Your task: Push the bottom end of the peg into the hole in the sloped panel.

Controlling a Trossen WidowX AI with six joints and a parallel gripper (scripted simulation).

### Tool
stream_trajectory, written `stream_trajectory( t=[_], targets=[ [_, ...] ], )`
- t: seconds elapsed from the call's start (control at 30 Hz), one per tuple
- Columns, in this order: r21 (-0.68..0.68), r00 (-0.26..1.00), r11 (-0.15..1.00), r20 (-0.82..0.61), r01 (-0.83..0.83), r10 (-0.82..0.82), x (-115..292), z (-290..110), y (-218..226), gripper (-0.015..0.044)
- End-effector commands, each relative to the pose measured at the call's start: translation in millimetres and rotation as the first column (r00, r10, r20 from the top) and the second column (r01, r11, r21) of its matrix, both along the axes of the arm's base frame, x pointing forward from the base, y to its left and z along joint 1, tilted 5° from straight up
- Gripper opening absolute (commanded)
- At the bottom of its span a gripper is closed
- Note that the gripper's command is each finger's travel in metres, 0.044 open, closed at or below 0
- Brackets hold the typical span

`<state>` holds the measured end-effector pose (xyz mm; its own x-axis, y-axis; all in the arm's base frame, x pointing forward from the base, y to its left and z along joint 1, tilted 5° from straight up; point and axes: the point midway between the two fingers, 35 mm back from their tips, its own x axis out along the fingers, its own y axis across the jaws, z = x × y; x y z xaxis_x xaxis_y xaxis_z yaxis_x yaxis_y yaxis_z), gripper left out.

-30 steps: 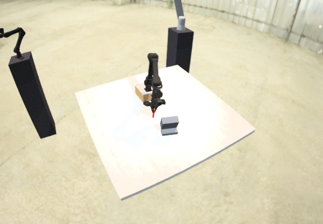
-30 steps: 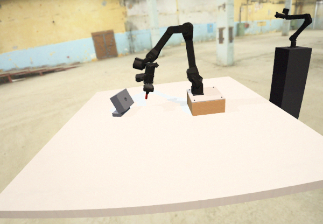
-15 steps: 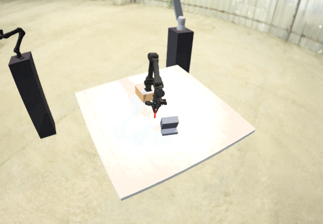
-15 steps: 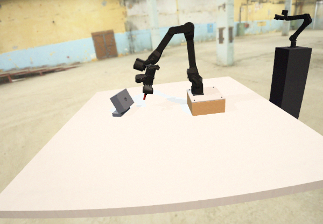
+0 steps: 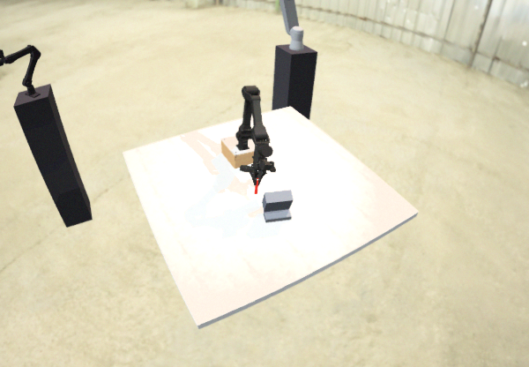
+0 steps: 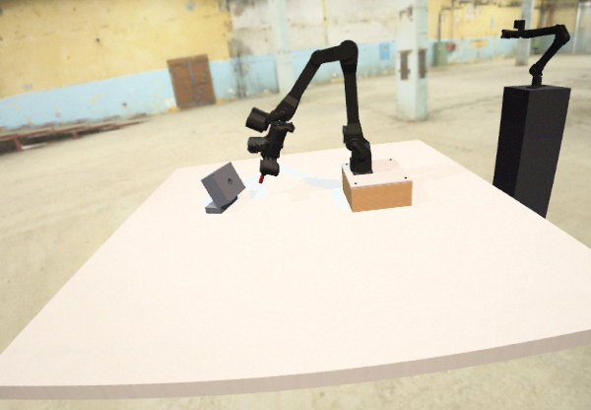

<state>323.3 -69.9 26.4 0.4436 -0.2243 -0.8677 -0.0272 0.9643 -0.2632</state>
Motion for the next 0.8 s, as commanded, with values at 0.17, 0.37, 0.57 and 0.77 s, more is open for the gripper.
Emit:
stream_trajectory(
  t=[0.17,0.37,0.57,0.77],
  targets=[
    [-0.02,0.998,1.0,0.063,0.006,-0.005,2.7,2.4,6.8,0.0],
    [-0.027,0.995,1.0,0.1,0.008,-0.005,3.9,3.2,11.6,0.0],
    [-0.033,0.99,0.999,0.138,0.01,-0.006,4.7,4.2,16.5,0.0],
    [-0.037,0.984,0.999,0.176,0.013,-0.006,5.3,5.4,21.5,0.0]
  ],
)
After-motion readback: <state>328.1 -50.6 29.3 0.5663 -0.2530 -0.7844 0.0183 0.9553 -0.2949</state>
